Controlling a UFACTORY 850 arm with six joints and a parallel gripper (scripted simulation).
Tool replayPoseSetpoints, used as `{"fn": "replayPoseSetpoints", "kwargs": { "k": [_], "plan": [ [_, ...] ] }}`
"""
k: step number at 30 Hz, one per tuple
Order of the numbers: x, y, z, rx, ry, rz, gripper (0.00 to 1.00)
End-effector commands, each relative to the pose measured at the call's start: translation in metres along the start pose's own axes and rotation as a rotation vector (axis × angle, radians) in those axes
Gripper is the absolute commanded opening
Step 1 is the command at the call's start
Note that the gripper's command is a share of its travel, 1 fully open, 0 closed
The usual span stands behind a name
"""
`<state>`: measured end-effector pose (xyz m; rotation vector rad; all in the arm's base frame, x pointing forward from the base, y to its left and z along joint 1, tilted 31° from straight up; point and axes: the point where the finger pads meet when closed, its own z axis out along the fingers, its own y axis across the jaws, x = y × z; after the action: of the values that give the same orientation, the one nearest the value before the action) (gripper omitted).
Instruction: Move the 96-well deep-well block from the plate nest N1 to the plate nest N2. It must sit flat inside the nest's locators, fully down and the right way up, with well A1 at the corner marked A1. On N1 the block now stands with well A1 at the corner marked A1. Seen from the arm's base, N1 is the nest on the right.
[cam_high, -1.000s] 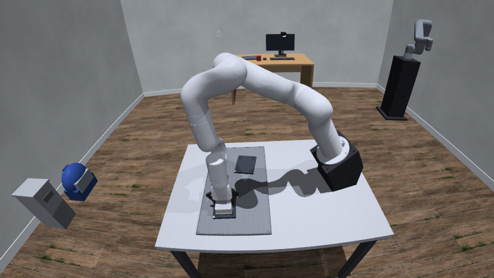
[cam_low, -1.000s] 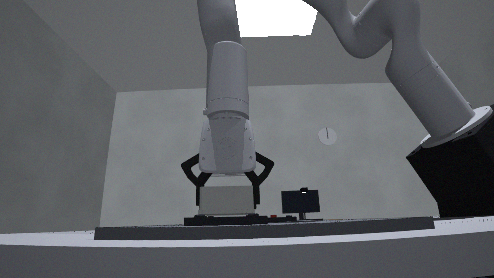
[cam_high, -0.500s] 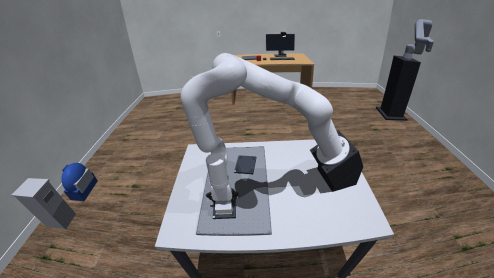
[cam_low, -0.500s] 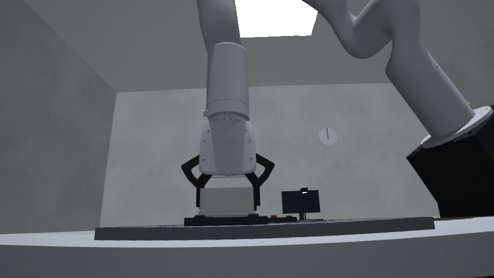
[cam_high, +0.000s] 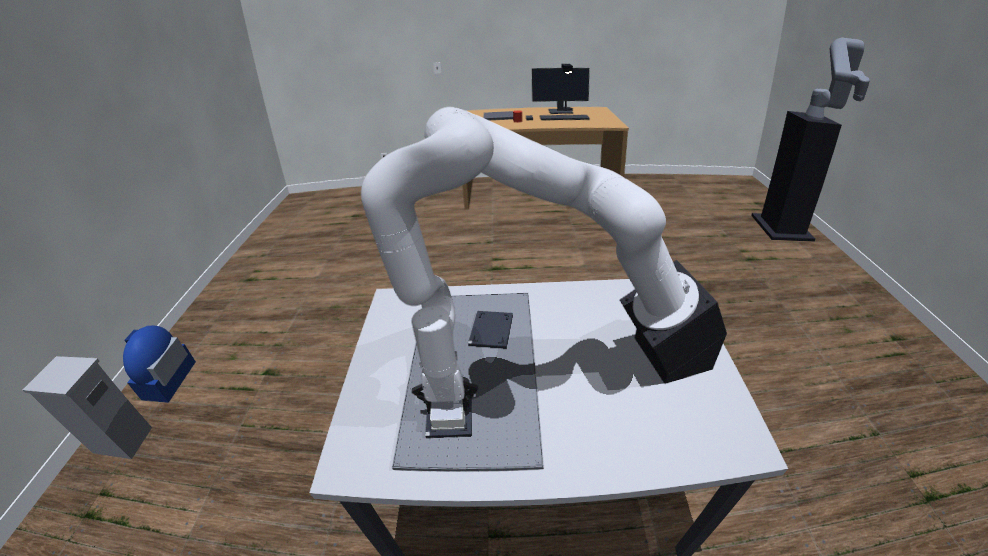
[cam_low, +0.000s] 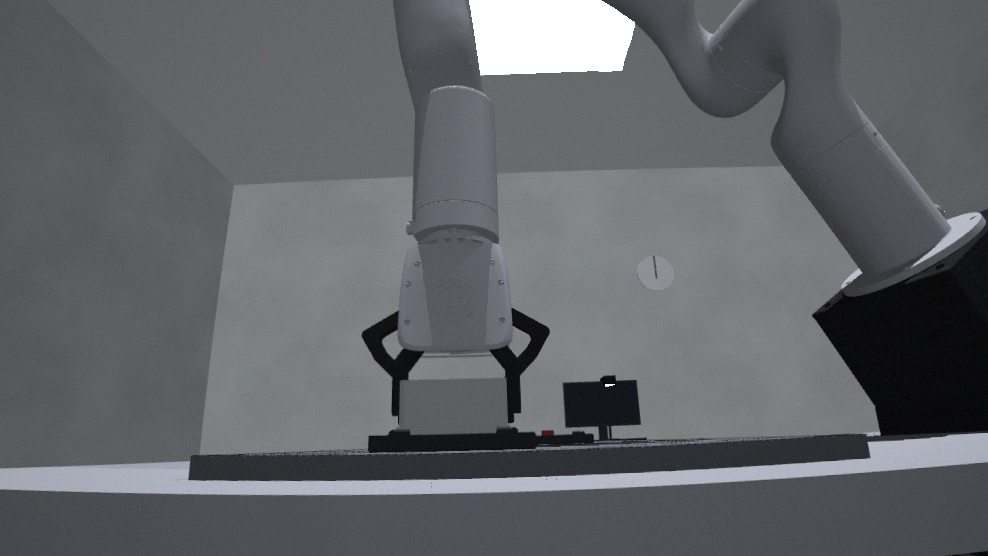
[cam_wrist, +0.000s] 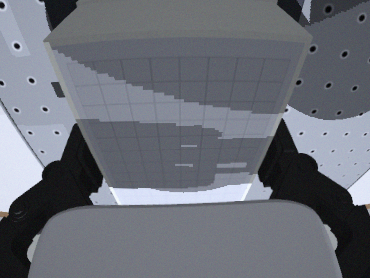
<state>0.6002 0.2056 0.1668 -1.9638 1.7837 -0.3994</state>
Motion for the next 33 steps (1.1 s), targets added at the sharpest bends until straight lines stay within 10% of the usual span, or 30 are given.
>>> {"fn": "replayPoseSetpoints", "kwargs": {
  "k": [1,33],
  "plan": [
    [0.000,-0.001,0.000,0.001,0.000,0.000,1.00],
    [0.000,-0.001,-0.011,0.001,0.000,0.000,1.00]
  ]
}}
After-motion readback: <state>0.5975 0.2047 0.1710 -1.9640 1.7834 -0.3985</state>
